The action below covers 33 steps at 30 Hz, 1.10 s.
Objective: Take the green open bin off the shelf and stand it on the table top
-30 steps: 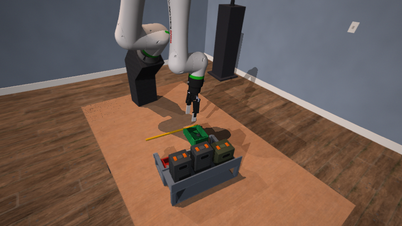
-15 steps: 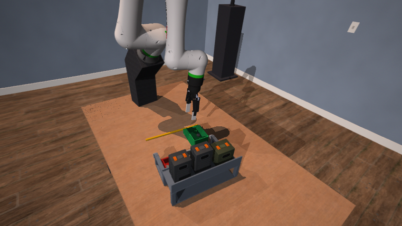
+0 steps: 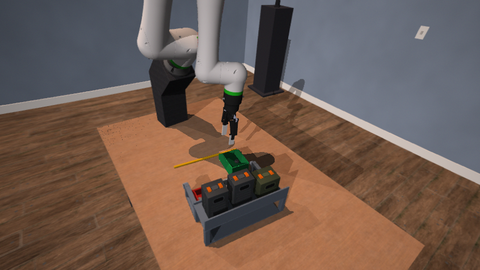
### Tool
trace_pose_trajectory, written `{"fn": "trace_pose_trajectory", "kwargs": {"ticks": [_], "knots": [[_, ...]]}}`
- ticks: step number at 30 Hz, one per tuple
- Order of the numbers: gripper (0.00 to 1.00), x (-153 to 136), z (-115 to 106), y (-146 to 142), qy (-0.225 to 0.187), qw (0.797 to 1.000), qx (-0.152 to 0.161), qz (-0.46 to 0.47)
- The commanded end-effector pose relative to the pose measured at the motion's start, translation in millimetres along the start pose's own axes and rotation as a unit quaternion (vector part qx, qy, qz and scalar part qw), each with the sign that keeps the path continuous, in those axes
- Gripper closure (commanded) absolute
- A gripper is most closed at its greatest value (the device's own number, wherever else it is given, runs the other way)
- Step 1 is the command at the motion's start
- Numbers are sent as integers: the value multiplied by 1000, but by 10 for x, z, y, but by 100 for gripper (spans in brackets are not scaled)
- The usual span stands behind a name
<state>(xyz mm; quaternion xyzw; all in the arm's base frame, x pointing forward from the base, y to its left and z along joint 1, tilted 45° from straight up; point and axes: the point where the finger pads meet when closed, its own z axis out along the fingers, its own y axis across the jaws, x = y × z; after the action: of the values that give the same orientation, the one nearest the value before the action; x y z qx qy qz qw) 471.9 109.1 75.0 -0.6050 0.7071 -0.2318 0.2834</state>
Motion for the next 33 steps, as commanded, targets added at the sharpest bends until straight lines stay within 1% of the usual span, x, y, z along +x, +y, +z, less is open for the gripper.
{"fn": "trace_pose_trajectory", "kwargs": {"ticks": [1, 2, 3, 7, 19, 20, 24, 33], "knots": [[43, -1, 2, -1, -36, 999, 9, -1], [43, -1, 2, -1, -36, 999, 9, -1], [43, -1, 9, -1, -8, 1000, 1, 0], [43, -7, 48, -2, -36, 999, 9, -1], [43, -7, 48, -2, -36, 999, 9, -1], [43, -8, 49, -3, -14, 1000, -3, -1], [43, -8, 72, -2, -36, 999, 9, -1], [43, -8, 72, -2, -36, 999, 9, -1]]}}
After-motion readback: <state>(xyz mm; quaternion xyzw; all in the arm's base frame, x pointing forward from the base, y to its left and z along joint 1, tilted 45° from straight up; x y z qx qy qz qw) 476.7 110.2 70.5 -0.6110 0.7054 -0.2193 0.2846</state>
